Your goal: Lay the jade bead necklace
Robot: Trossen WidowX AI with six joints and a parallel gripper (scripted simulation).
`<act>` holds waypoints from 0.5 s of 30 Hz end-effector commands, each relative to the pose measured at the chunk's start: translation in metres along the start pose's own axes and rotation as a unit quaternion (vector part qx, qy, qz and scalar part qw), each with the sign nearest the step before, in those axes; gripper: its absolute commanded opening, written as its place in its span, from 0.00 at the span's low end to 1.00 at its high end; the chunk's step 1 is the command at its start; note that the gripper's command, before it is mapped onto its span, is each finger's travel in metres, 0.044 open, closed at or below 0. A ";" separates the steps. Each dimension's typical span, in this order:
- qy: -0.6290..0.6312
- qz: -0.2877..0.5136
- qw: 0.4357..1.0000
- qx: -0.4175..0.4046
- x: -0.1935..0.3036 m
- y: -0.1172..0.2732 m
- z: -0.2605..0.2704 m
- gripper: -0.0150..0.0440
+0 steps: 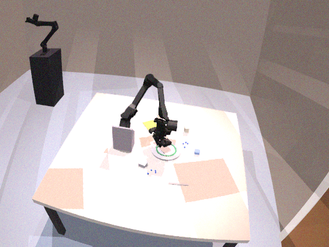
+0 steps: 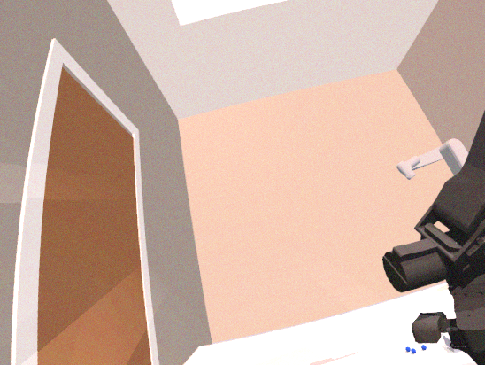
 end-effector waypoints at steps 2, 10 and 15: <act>-0.007 0.001 1.000 -0.004 0.003 -0.003 0.002 0.46; -0.002 0.001 1.000 -0.001 0.001 -0.002 0.001 0.25; -0.002 0.001 1.000 -0.001 0.001 -0.002 0.001 0.25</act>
Point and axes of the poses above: the point midway between the two fingers, 35 mm back from their tips, its own y axis back along the fingers, its own z axis across the jaws, x = y × z, the point moved 5 cm from there along y, back along the fingers, and after that the axes turned 7 degrees about y, right-handed, at the moved point
